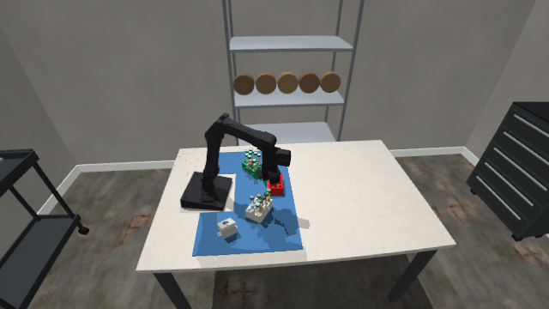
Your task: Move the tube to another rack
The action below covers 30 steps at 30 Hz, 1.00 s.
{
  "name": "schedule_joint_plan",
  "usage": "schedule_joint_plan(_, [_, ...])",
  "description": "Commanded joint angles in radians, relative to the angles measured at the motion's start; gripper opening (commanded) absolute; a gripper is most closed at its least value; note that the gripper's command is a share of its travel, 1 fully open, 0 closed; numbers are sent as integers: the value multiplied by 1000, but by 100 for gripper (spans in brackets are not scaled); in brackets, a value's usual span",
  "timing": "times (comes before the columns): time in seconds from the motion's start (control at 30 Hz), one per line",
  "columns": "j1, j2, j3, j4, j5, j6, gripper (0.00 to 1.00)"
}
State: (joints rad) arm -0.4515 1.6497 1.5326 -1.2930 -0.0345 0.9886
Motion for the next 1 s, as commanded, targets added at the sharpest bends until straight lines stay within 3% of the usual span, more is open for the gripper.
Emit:
schedule_joint_plan(0.0, [-2,-19,40,-48,1,-1,30])
schedule_joint_plan(0.43, [-5,-17,155,-163,0,-4,30])
schedule_joint_plan(0.53, [-5,-15,158,-163,0,-4,30])
schedule_joint_plan(0.8, [160,-129,25,-142,27,-108,30])
schedule_joint_plan(0.87, [160,-129,25,-142,27,-108,30])
schedule_joint_plan(0.97, [232,-160,-10,-138,38,-137,30])
